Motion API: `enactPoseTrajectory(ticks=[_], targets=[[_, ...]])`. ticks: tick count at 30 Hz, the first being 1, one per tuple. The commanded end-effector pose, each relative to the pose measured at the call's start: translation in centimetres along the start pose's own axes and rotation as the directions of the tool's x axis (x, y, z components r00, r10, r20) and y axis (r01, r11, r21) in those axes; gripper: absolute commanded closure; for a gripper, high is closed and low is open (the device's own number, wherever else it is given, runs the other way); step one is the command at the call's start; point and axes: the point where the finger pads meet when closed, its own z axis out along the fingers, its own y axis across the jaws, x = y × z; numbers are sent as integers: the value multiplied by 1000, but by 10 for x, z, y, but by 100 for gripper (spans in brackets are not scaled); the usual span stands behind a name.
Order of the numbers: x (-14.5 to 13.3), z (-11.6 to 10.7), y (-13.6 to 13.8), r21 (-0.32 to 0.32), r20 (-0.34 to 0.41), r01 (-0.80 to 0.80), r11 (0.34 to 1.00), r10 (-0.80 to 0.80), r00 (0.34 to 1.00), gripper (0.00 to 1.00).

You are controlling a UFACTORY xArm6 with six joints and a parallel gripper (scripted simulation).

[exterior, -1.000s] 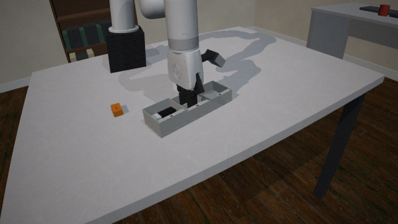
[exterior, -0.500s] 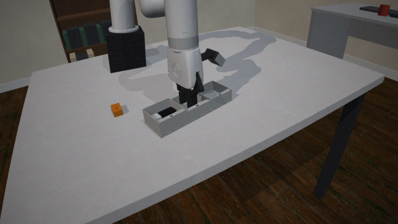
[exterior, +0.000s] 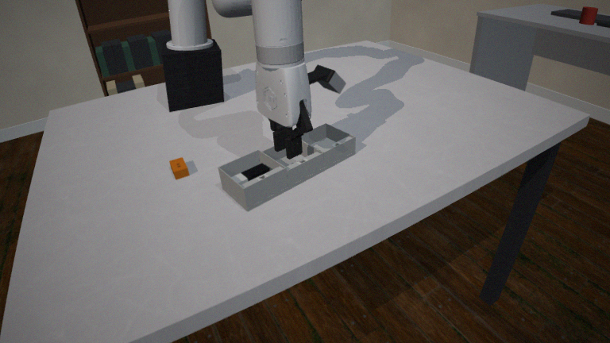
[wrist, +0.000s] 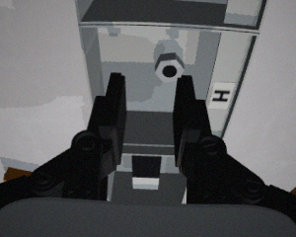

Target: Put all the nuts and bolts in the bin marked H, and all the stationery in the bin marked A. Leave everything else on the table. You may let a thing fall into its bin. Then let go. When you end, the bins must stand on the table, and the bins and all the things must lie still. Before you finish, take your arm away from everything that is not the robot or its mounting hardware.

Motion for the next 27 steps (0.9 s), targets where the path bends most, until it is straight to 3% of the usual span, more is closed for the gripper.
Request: enactPoseTrajectory(ticks=[1, 11, 20, 21, 27], targets=[[0, -9, 2, -4, 1, 0, 1000, 0, 1000, 70], [0, -33, 2, -4, 1, 0, 1000, 0, 1000, 70], [0, -33, 2, -4, 1, 0, 1000, 0, 1000, 70], [0, -37, 1, -4, 1, 0, 1000, 0, 1000, 0], [0, -53, 1, -4, 1, 0, 1000, 0, 1000, 0]])
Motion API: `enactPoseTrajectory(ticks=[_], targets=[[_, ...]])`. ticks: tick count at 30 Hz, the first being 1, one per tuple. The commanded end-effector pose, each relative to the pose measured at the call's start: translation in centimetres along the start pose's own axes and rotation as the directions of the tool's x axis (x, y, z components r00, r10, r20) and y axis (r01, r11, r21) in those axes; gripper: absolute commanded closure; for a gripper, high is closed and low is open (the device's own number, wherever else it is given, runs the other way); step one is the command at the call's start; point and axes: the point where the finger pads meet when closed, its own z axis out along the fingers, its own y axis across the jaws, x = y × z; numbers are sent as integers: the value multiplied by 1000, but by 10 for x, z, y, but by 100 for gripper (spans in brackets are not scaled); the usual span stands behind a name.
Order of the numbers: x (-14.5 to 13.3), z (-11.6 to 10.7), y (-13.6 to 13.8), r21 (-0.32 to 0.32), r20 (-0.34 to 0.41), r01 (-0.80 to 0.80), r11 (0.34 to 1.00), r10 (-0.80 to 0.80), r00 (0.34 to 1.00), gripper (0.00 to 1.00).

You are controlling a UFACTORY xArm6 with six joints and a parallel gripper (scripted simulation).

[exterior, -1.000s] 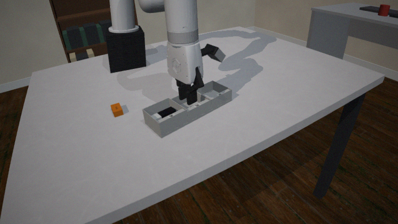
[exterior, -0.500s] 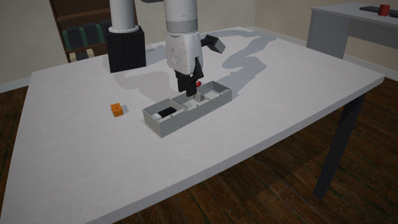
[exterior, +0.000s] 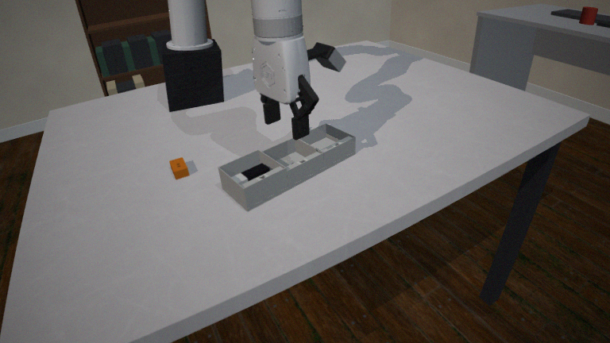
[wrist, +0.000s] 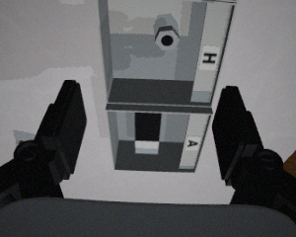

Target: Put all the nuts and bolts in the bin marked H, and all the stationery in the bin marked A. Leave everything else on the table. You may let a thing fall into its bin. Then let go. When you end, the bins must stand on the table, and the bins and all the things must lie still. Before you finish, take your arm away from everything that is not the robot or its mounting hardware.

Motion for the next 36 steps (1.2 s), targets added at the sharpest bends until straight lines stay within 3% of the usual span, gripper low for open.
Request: enactPoseTrajectory(ticks=[1, 29, 36], targets=[[0, -17, 1, -4, 0, 0, 1000, 0, 1000, 0], [0, -121, 1, -4, 1, 0, 1000, 0, 1000, 0], [0, -124, 1, -4, 1, 0, 1000, 0, 1000, 0]])
